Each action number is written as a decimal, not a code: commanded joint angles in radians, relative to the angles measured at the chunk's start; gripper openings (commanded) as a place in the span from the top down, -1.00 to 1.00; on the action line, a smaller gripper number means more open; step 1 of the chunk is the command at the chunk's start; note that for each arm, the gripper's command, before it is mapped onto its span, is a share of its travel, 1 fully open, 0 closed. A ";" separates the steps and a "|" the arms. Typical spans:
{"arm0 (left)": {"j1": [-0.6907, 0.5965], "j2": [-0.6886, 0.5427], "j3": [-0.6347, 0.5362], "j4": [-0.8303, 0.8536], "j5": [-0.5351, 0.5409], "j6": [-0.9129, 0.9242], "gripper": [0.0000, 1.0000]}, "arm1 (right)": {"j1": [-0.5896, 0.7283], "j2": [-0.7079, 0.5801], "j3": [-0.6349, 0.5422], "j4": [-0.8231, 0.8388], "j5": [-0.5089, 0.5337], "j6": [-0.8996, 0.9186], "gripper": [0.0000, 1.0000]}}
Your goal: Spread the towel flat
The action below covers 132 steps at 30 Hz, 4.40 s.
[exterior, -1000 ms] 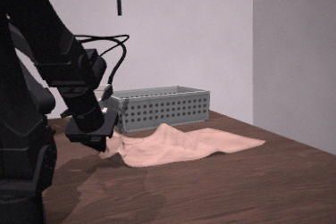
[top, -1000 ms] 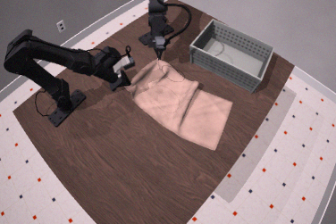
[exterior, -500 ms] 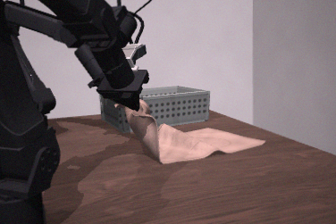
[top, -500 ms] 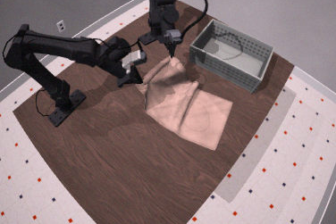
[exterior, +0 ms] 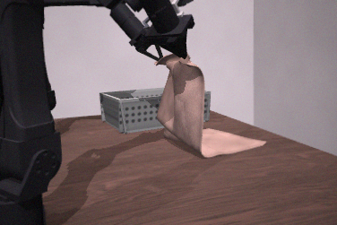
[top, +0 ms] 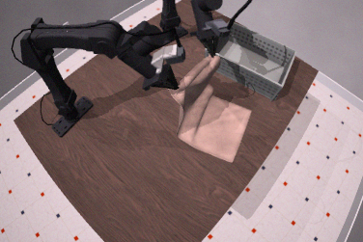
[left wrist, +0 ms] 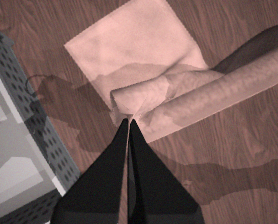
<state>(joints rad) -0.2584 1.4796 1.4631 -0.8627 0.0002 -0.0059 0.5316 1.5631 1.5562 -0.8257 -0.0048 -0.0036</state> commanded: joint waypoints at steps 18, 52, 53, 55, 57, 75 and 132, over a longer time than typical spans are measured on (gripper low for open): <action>0.102 0.234 0.487 0.169 -0.013 0.007 1.00 | -0.161 0.173 0.394 0.180 0.011 0.008 1.00; 0.152 0.464 0.511 1.077 -0.010 0.012 1.00 | -0.248 0.395 0.419 1.075 0.008 0.011 1.00; 0.155 0.487 0.512 1.161 -0.009 0.013 1.00 | -0.254 0.420 0.421 1.160 0.007 0.011 1.00; 0.155 0.506 0.518 1.200 -0.010 0.013 1.00 | -0.254 0.440 0.433 1.191 0.008 0.011 1.00; 0.157 0.536 0.530 1.270 -0.010 0.013 1.00 | -0.257 0.469 0.447 1.256 0.008 0.011 1.00; 0.156 0.550 0.578 1.270 -0.012 0.014 1.00 | -0.257 0.481 0.501 1.248 0.011 0.010 1.00; 0.156 0.510 0.474 1.180 -0.012 0.012 1.00 | -0.257 0.433 0.381 1.147 0.011 0.009 1.00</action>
<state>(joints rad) -0.1173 2.0449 1.9388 0.2977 0.0097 -0.0021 0.2878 2.0369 1.9415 0.3168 -0.0162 -0.0017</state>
